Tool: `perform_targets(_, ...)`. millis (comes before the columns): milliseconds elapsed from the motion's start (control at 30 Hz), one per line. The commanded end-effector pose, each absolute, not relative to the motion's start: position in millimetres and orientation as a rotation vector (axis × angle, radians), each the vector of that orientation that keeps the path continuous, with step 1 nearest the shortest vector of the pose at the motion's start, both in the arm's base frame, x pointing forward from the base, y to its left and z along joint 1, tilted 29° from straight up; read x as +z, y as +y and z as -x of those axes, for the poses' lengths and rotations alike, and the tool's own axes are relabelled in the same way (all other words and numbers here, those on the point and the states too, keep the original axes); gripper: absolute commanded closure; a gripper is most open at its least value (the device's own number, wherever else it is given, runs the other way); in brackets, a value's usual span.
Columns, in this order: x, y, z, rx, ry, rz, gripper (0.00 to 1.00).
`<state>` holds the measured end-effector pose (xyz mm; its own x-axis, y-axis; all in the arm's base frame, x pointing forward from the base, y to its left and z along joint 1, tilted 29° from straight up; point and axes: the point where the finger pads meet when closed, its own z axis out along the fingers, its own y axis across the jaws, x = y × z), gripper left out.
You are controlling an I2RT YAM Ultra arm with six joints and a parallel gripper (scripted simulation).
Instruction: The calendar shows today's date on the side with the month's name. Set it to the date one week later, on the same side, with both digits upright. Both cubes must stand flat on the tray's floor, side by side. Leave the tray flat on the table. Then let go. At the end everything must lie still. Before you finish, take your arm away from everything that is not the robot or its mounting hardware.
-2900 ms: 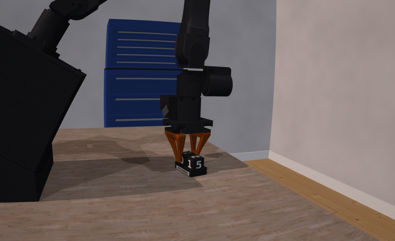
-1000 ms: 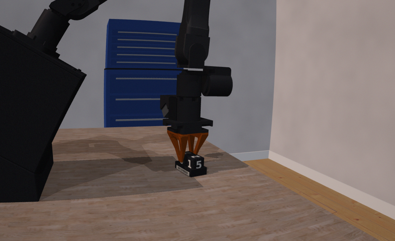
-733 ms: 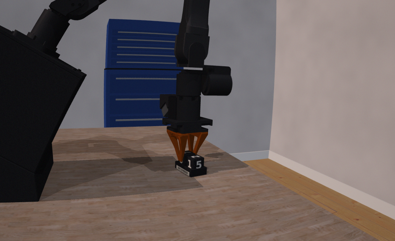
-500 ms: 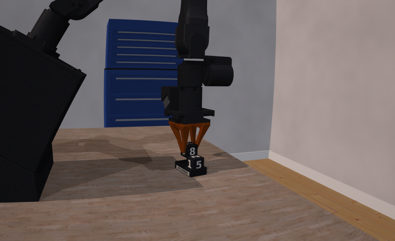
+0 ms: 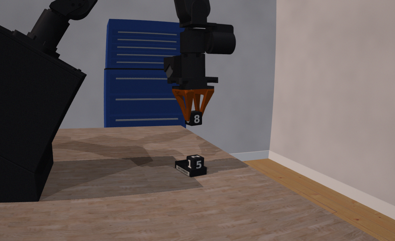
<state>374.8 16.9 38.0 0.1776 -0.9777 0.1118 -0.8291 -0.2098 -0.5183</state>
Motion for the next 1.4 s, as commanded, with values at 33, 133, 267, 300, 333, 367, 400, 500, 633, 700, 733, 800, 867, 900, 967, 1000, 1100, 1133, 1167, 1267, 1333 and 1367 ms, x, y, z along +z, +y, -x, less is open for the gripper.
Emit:
perform_targets(33,36.4,16.8,-365.2,-0.574,1.733,2.146,0.74)
perform_targets(133,36.4,16.8,-365.2,-0.574,1.733,2.146,0.74)
perform_targets(267,36.4,16.8,-365.2,-0.574,1.733,2.146,0.74)
perform_targets(300,36.4,16.8,-365.2,-0.573,1.734,2.146,0.74)
perform_targets(333,36.4,16.8,-365.2,-0.573,1.736,2.144,0.74)
perform_targets(367,36.4,16.8,-365.2,-0.572,1.739,2.140,0.74)
perform_targets(400,36.4,16.8,-365.2,-0.570,1.745,2.134,0.74)
perform_targets(500,36.4,16.8,-365.2,-0.568,1.753,2.126,0.74)
perform_targets(633,36.4,16.8,-365.2,-0.551,1.815,2.060,0.74)
perform_targets(700,36.4,16.8,-365.1,-0.536,1.866,2.003,0.74)
perform_targets(733,36.5,16.8,-365.1,-0.526,1.896,1.968,0.74)
perform_targets(800,36.5,16.7,-365.0,-0.504,1.966,1.883,0.74)
perform_targets(867,36.5,16.7,-365.0,-0.476,2.045,1.778,0.74)
perform_targets(900,36.5,16.6,-364.9,-0.463,2.080,1.729,0.74)
perform_targets(967,36.6,16.6,-364.9,-0.442,2.131,1.652,0.74)
perform_targets(1000,36.6,16.6,-364.9,-0.431,2.158,1.610,0.74)
perform_targets(1100,36.6,16.6,-364.8,-0.423,2.176,1.581,0.74)
perform_targets(1133,36.6,16.6,-364.8,-0.403,2.221,1.505,0.74)
perform_targets(1167,36.6,16.5,-364.8,-0.386,2.257,1.439,0.74)
perform_targets(1267,36.7,16.5,-364.7,-0.359,2.309,1.337,0.74)
perform_targets(1333,36.7,16.4,-364.6,-0.334,2.352,1.246,0.74)
perform_targets(1367,36.7,16.4,-364.6,-0.319,2.378,1.186,0.74)
